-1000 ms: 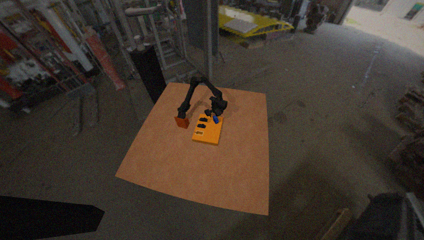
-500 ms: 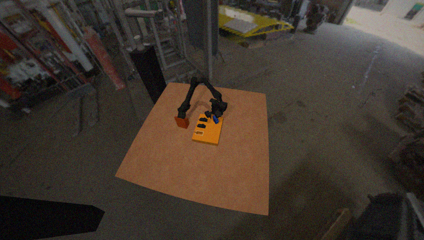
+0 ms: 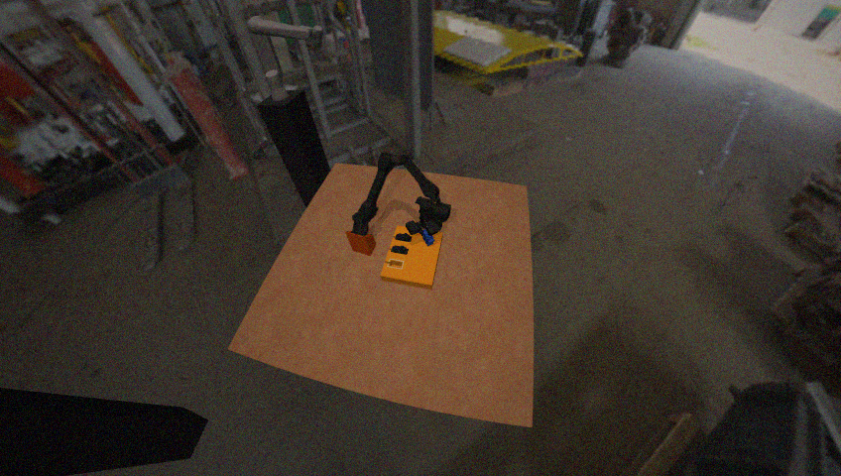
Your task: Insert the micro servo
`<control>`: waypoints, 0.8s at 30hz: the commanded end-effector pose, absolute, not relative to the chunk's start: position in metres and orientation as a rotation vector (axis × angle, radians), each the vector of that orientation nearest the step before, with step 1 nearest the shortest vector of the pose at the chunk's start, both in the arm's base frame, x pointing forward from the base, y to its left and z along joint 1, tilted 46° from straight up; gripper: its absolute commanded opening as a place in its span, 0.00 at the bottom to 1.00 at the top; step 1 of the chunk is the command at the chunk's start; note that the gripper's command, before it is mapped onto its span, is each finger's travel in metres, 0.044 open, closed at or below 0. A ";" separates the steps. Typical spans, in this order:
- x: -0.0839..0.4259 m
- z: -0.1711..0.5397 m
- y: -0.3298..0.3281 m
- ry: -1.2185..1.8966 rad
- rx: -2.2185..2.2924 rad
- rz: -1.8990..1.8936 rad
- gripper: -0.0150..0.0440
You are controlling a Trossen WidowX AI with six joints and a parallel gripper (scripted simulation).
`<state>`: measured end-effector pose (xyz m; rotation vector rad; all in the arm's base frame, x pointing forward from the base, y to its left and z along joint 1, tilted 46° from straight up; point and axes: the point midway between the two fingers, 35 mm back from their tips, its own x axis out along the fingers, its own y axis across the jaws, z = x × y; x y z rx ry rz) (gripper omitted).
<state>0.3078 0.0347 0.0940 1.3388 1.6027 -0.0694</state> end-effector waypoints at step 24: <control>0.300 0.115 0.015 1.604 1.345 -0.072 0.25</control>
